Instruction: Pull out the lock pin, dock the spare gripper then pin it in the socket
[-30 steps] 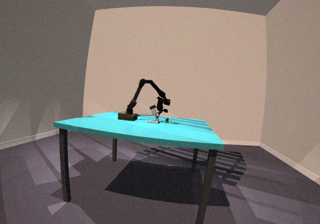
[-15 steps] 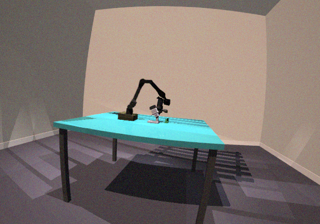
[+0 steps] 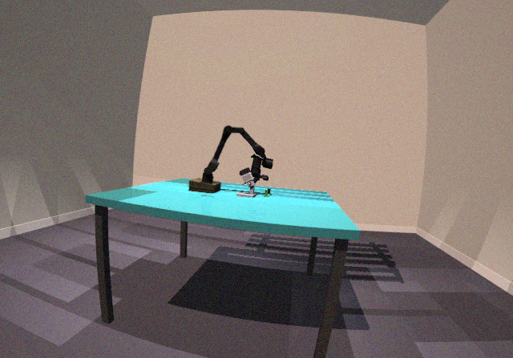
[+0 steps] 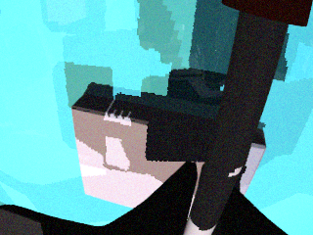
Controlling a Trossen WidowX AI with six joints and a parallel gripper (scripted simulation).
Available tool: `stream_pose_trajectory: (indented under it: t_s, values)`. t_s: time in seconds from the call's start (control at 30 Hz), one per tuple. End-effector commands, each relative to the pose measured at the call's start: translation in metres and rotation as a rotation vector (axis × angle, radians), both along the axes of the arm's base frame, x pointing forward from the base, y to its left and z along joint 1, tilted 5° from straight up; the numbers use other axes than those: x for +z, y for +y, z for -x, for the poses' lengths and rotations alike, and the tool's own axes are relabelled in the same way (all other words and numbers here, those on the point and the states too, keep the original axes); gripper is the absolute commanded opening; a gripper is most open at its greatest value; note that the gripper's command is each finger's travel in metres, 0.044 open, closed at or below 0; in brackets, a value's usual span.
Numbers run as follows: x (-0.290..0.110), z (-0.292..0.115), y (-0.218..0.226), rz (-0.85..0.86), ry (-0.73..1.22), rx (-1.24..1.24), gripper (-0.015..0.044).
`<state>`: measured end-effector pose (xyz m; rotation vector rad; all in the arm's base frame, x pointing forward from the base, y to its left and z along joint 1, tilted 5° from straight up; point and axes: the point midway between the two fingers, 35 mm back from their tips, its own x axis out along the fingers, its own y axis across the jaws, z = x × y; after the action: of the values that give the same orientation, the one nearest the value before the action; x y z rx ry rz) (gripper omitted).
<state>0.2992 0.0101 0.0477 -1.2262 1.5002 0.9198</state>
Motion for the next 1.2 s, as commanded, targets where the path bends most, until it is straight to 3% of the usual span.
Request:
stream_pose_trajectory:
  t_s: [0.0, 0.23, 1.17]
  values:
    - [0.0, 0.0, 0.0, 0.0, 0.0, 0.0, 0.0026]
    - [0.0, 0.0, 0.0, 0.0, 0.0, 0.0, 0.02]
    - [0.044, -0.001, 0.038, 0.011, 0.019, 0.011, 0.02]
